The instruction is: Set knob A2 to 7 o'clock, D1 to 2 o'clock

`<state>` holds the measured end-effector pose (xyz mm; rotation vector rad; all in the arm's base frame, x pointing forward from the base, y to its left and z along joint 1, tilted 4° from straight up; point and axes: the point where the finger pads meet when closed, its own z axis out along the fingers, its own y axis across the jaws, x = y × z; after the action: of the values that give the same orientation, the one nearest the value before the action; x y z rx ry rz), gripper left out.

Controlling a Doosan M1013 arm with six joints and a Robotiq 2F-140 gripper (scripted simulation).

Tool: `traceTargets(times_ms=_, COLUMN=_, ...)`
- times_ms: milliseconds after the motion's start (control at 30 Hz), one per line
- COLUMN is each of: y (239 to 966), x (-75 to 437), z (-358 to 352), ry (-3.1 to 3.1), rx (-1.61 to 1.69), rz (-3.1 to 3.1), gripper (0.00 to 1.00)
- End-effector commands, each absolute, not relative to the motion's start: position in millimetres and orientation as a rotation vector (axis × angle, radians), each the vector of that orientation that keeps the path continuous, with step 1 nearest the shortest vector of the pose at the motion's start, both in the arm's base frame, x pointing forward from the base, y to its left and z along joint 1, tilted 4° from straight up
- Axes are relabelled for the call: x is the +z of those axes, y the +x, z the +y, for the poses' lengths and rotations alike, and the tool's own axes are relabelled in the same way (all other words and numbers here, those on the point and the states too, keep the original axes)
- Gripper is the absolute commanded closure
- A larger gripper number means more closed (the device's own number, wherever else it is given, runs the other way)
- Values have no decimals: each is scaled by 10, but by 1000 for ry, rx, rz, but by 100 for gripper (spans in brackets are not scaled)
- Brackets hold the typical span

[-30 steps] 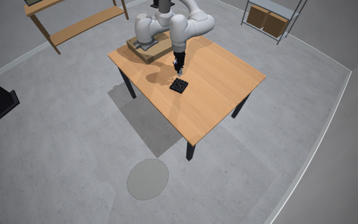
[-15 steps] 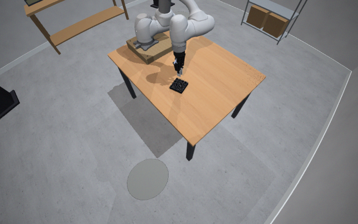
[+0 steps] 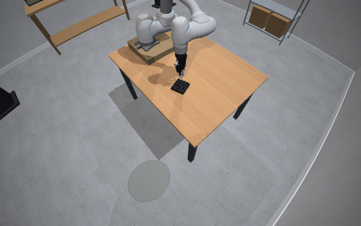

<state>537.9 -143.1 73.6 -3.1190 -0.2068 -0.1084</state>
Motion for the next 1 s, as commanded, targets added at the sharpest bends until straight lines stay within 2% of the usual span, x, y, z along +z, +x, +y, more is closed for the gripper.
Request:
traceTargets(times_ms=0, y=5382, x=703, z=-1430, ry=-3119, rx=-109, rz=-207, gripper=88)
traceTargets(times_ms=967, y=5402, x=420, z=-1424, ry=-3119, rx=-109, rz=-207, gripper=88)
